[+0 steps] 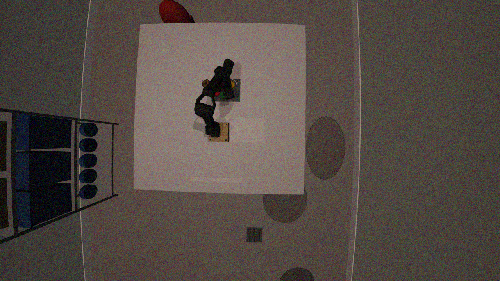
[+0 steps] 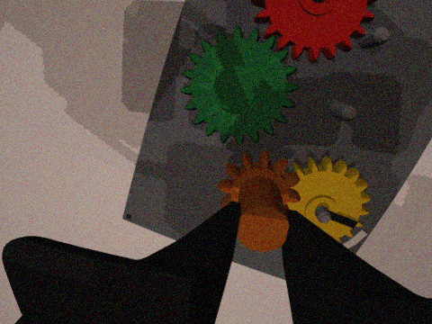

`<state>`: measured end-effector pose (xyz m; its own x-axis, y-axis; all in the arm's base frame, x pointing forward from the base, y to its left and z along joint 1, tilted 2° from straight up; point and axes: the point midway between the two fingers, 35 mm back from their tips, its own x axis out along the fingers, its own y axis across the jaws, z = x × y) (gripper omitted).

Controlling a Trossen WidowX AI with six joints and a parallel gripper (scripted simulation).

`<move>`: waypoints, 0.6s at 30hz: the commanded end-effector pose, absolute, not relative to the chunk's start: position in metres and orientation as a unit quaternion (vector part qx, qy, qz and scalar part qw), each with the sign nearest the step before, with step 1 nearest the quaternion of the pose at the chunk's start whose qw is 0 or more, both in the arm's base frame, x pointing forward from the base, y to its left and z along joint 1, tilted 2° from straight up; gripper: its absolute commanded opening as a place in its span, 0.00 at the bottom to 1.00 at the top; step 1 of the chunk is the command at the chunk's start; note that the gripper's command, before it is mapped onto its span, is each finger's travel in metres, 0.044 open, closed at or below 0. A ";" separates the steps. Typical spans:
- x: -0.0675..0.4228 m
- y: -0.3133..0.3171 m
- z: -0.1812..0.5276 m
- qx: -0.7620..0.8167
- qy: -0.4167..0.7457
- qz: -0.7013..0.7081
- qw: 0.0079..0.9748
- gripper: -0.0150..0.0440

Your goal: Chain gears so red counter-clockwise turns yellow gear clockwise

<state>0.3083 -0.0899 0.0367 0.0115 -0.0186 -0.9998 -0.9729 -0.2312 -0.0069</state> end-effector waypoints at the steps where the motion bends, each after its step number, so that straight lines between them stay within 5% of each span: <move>1: 0.307 -0.090 0.029 -0.548 0.457 0.539 0.448 0.25; 18: 0.306 -0.090 0.019 -0.469 0.538 0.458 0.530 0.25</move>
<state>0.3097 -0.0913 0.0239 0.0223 -0.0254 -0.9994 -0.9931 0.1148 -0.0251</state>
